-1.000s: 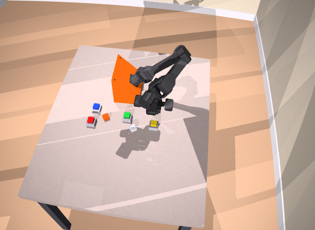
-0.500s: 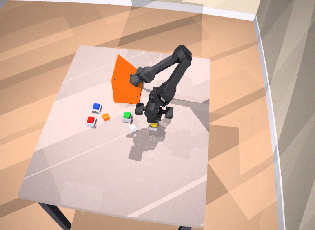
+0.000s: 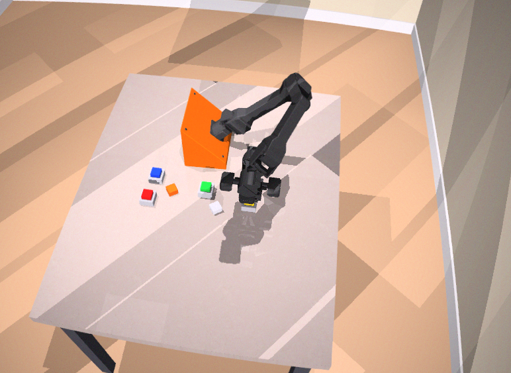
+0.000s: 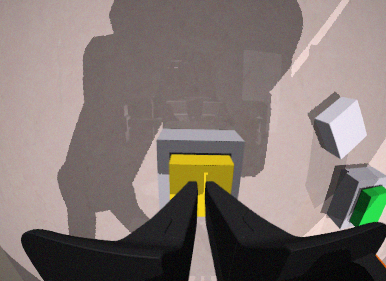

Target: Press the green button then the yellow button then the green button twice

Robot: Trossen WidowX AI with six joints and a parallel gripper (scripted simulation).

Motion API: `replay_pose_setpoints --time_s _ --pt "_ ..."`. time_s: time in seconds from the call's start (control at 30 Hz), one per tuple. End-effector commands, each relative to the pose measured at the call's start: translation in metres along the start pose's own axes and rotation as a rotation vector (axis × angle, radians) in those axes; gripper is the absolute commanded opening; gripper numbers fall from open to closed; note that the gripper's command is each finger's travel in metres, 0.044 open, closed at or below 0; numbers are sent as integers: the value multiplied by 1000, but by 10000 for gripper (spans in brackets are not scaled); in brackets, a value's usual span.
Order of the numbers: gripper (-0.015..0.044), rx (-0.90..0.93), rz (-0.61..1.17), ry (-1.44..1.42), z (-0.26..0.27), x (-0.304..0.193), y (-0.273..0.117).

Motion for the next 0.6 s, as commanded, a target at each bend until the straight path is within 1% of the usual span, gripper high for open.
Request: replay_pose_setpoints --time_s 0.0,0.57 --pt "20 5 6 7 0 -2 8" --pt "20 6 6 7 0 -2 10"
Point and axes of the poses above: the point midway between the two fingers, 35 mm back from their tips, its own y axis out along the fingers, its own z axis across the jaws, x = y × z, the point moved 7 cm from there along -y, back along the fingers, and after that the axes turned 5 degrees about -y, right-handed, at the moved point
